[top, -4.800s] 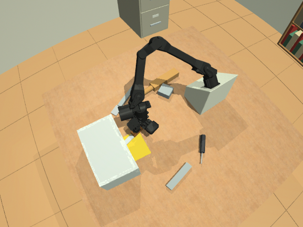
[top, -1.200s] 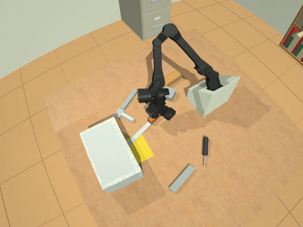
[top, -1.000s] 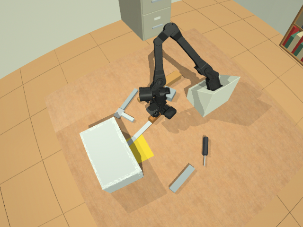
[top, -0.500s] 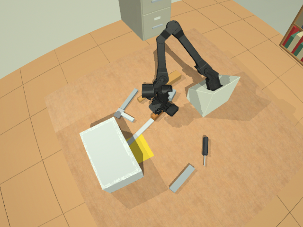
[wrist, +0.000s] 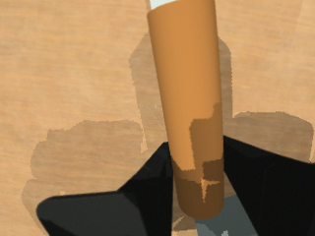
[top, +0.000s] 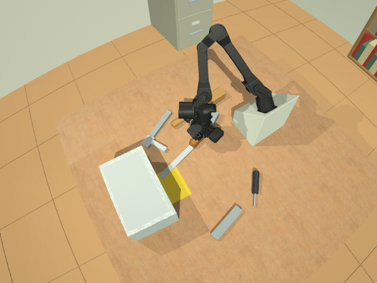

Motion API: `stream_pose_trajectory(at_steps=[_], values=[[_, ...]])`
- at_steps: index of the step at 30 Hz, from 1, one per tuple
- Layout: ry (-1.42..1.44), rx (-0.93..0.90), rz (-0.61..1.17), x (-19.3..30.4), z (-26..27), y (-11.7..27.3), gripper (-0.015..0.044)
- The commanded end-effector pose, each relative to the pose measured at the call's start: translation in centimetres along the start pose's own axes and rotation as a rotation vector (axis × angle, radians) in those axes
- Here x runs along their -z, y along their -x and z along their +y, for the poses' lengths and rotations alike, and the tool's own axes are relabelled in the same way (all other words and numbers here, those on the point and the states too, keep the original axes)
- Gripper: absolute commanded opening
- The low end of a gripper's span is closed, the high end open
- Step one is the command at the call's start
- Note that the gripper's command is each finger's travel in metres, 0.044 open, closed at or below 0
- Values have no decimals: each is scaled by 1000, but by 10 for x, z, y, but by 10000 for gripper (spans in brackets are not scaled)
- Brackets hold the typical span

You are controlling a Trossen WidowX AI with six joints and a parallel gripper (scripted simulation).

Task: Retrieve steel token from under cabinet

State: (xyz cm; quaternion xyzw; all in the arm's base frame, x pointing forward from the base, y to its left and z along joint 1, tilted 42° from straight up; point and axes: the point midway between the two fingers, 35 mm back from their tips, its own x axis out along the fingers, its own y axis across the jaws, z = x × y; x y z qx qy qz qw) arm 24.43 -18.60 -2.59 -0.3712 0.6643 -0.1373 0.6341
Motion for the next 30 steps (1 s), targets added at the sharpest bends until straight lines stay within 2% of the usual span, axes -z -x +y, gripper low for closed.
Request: stream_pose_trajectory(at_steps=[1,13,21,26,28,30], values=[[4,-1,1,2,-2,0,0],[11,-3,3,8,-12,3,0],[9,-3,6,8,-10,2,200],[10,-3,6,8,-9,2,200],[10,-3,3,8,-9,2,253],[9,-3,3,8,-10,2,270]])
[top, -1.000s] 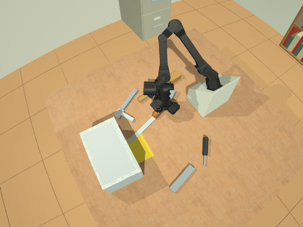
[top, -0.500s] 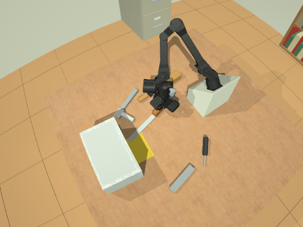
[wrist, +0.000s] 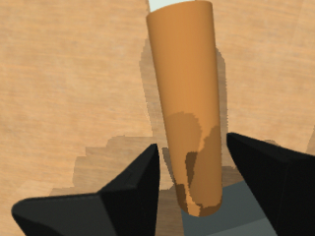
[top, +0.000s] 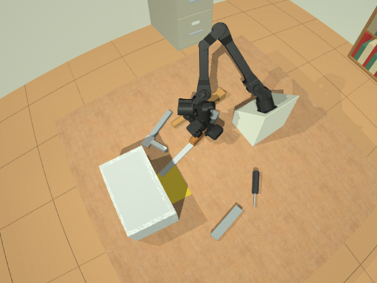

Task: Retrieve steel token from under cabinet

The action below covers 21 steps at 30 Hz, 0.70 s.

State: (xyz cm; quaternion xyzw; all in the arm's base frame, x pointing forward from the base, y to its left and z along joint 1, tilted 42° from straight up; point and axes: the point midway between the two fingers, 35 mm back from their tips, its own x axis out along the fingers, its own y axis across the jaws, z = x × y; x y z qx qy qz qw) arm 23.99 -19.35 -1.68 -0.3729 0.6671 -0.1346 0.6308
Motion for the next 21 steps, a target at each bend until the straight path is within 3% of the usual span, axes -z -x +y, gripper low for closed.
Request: stream_pose_trajectory(at_steps=[1,15,21], values=[[0,-1,-2,0,0,-1,270],[2,-1,-2,2,0,-5,270],[-6,2,-2,1,-1,-3,131]])
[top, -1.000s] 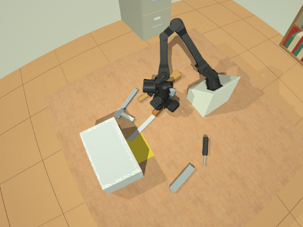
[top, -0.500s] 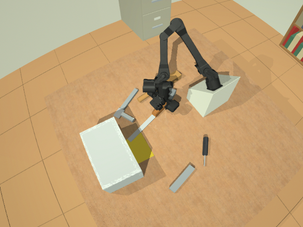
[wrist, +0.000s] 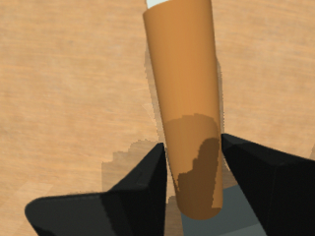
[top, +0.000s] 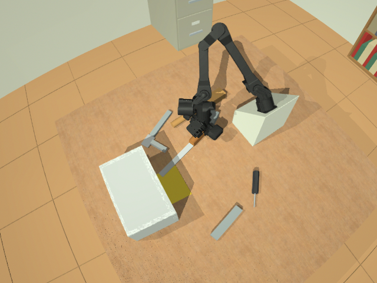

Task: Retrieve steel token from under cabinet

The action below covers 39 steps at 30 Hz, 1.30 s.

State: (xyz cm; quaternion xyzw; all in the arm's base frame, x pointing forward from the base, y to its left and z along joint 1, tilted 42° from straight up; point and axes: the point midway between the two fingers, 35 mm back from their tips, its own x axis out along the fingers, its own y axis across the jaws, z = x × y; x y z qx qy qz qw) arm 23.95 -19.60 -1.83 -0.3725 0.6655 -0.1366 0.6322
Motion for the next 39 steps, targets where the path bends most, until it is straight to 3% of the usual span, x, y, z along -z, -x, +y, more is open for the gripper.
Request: stream_pose_trajectory(at_steps=[1,7,11,39], values=[[-1,0,0,0,0,0,125],[-1,0,0,0,0,0,85],[-1,0,0,0,0,0,0],[-2,-3,-2,-32,-1,0,0]])
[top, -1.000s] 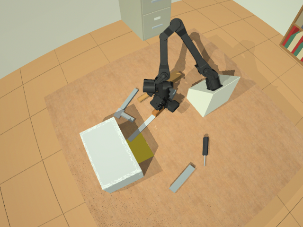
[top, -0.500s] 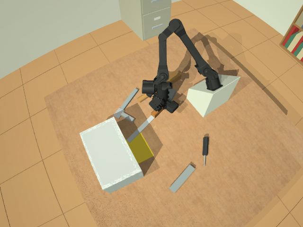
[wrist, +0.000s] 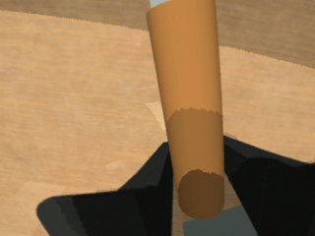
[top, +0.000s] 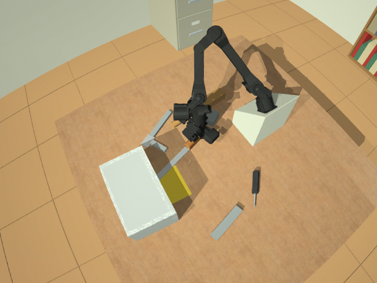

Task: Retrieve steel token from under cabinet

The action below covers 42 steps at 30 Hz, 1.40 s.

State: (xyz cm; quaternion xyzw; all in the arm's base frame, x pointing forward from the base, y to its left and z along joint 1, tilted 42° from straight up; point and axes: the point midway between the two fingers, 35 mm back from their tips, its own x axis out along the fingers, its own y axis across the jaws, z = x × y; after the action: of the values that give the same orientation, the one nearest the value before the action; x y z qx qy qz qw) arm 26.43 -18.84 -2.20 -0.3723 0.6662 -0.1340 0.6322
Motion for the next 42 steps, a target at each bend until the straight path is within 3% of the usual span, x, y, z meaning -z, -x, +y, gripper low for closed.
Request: stream_pose_trajectory(at_steps=[1,42], values=[[-5,0,-1,-7,0,0,0],[-7,0,-3,-57,-2,0,0]])
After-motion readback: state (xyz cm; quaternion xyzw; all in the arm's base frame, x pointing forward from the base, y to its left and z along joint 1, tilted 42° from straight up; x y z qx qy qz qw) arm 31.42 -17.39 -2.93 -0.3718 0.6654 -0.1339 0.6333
